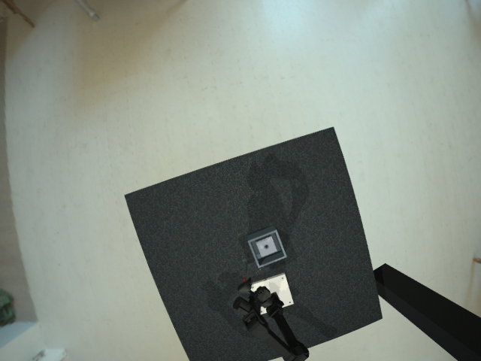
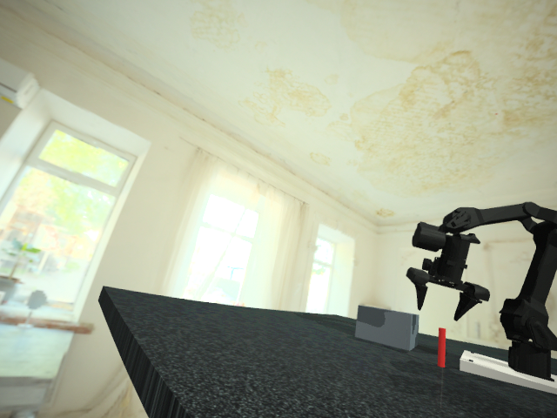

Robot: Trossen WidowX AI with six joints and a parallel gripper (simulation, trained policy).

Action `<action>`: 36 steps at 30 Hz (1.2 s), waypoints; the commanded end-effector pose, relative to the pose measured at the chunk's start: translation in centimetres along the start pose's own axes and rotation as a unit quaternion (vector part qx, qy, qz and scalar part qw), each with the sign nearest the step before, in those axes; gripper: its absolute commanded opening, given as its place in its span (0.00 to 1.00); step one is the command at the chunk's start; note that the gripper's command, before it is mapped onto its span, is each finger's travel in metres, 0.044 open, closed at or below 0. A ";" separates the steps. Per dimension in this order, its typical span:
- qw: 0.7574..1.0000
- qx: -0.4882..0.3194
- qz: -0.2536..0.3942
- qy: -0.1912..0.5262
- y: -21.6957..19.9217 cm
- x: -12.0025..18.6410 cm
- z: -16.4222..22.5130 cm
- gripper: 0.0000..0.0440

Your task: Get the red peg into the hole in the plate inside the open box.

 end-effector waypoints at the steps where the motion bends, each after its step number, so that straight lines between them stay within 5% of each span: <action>1: 1.000 0.022 -0.003 0.019 0.1 -1.1 1.9 1.00; 14: 0.995 0.063 -0.032 0.064 0.3 -5.5 6.4 0.97; 31: 0.990 0.076 0.008 0.118 -0.4 -6.4 7.4 0.01; 36: 0.991 0.087 -0.012 0.105 0.6 -5.6 6.5 0.00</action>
Point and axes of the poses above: the point midway between the two fingers, 35 mm back from their tips, its own x axis back along the fingers, its own y axis across the jaws, z = x × y, the point moved 1 cm from there along x, back along the fingers, and after that the axes turned 14 degrees about -x, right-handed, at the moved point
